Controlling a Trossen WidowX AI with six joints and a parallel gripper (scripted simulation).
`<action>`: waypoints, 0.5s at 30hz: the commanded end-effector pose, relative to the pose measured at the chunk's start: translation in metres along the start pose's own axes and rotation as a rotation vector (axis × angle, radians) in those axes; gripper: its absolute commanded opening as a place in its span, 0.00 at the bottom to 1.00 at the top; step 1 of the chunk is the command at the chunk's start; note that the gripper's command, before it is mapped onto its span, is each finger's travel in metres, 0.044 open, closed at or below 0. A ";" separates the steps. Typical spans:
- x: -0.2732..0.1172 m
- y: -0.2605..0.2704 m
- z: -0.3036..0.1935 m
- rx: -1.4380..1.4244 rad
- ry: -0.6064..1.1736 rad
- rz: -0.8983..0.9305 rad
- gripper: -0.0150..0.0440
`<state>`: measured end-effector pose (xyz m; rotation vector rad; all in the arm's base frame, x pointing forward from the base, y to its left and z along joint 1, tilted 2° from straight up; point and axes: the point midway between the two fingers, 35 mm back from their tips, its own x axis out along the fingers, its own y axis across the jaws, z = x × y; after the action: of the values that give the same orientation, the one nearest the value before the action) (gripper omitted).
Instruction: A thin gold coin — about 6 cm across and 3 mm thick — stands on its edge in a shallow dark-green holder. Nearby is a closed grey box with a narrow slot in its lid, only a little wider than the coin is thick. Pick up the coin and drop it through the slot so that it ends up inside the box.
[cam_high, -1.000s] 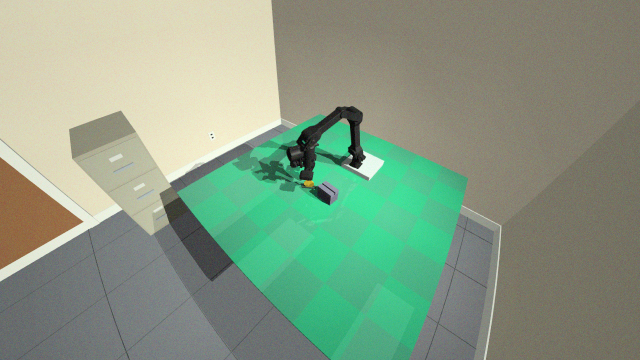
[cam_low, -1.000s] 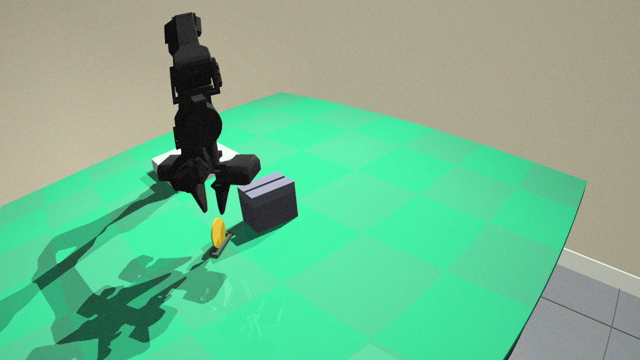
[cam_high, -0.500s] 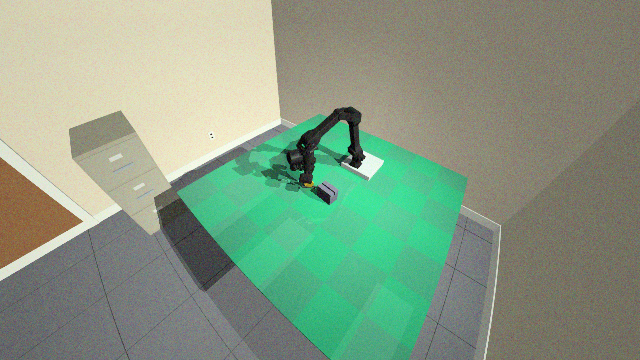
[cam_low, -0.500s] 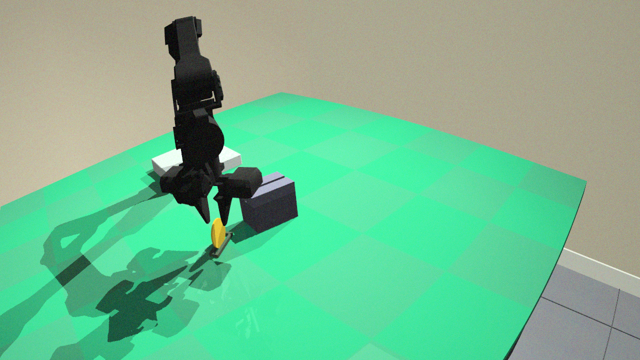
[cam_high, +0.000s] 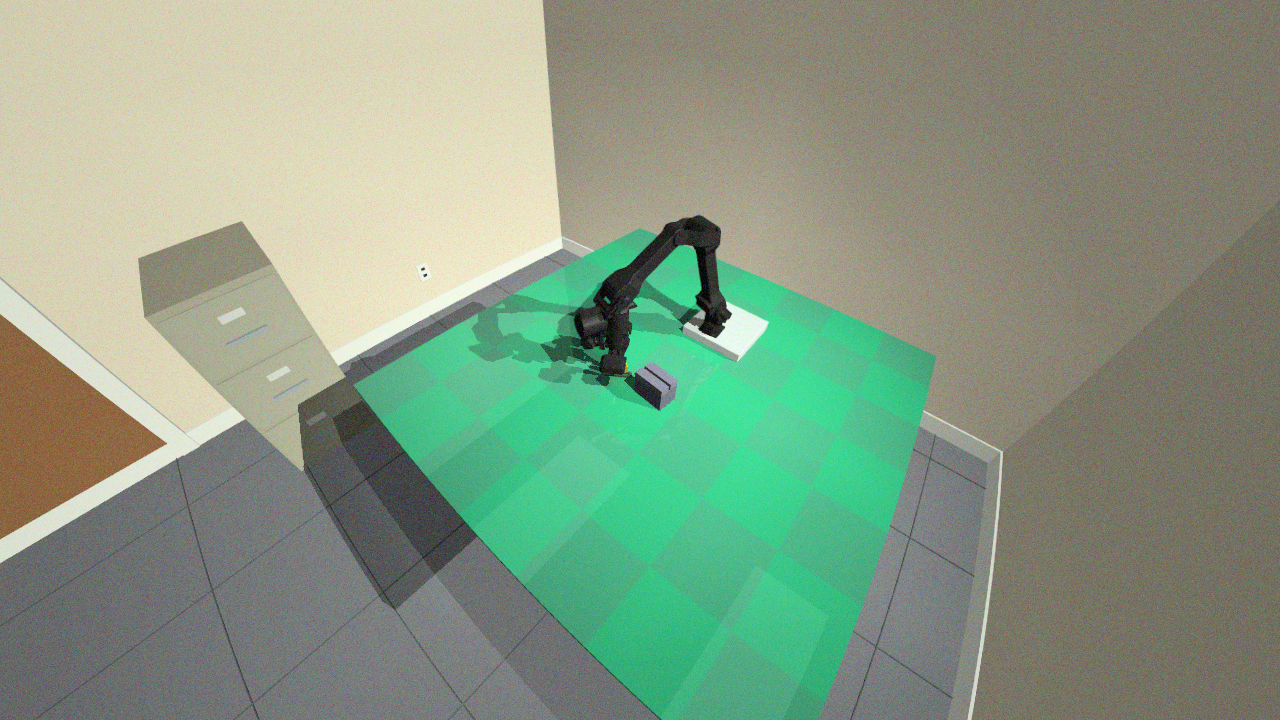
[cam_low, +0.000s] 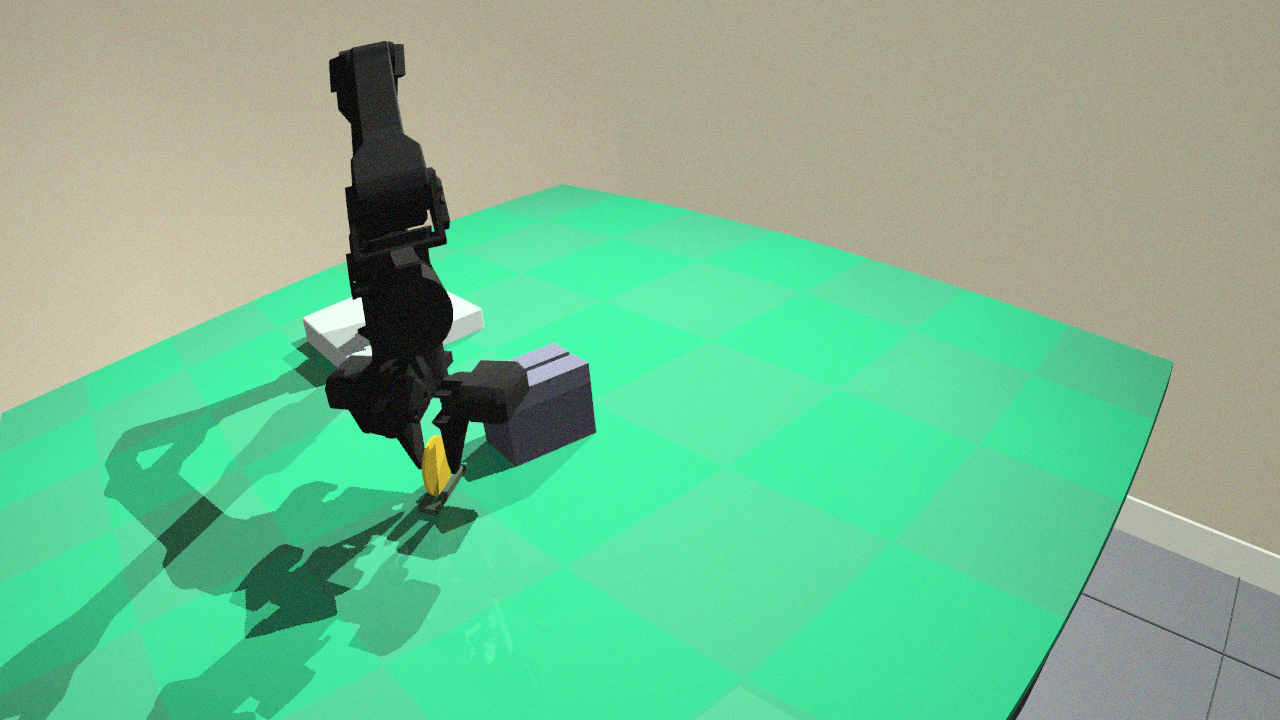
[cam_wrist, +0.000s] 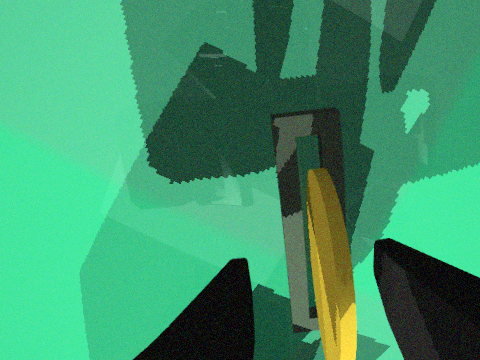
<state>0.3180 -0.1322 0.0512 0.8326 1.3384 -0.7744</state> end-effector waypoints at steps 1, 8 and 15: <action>0.011 -0.003 -0.003 -0.002 0.008 -0.012 0.53; 0.018 -0.003 -0.004 -0.002 0.008 -0.012 0.53; 0.018 -0.003 -0.004 -0.002 0.008 -0.012 0.26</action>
<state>0.3165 -0.1313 0.0354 0.8317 1.3464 -0.7758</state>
